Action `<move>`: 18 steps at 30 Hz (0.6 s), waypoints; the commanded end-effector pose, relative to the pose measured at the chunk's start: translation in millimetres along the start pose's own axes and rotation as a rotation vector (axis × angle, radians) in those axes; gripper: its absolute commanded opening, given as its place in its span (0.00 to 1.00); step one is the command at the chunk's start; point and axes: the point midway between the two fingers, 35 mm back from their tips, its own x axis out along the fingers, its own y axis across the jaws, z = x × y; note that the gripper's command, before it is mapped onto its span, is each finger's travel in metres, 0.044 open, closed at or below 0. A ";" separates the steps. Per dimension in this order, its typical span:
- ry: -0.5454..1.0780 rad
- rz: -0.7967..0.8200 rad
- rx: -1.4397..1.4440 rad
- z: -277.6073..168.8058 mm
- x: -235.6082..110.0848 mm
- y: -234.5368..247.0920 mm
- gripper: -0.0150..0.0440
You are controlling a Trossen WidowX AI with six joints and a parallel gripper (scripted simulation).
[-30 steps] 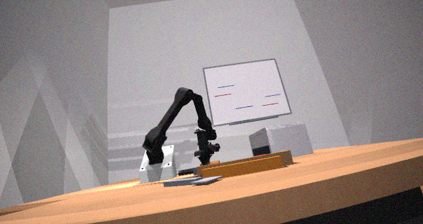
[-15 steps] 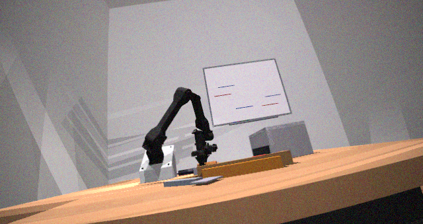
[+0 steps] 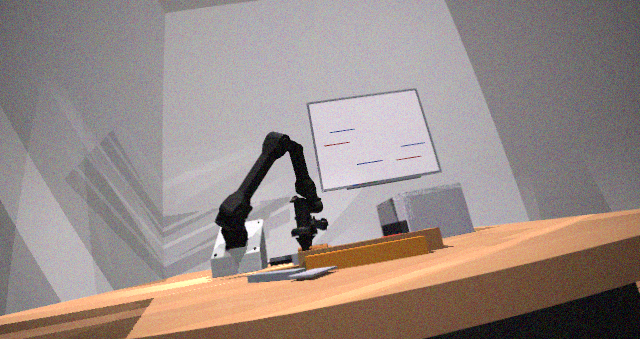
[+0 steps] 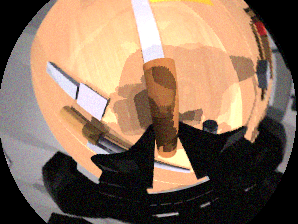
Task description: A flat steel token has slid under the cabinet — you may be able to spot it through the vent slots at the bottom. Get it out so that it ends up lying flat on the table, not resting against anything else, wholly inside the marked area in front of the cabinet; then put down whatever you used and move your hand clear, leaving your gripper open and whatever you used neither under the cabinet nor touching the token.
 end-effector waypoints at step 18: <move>-0.003 -0.002 -0.170 -0.4 0.0 0.3 0.25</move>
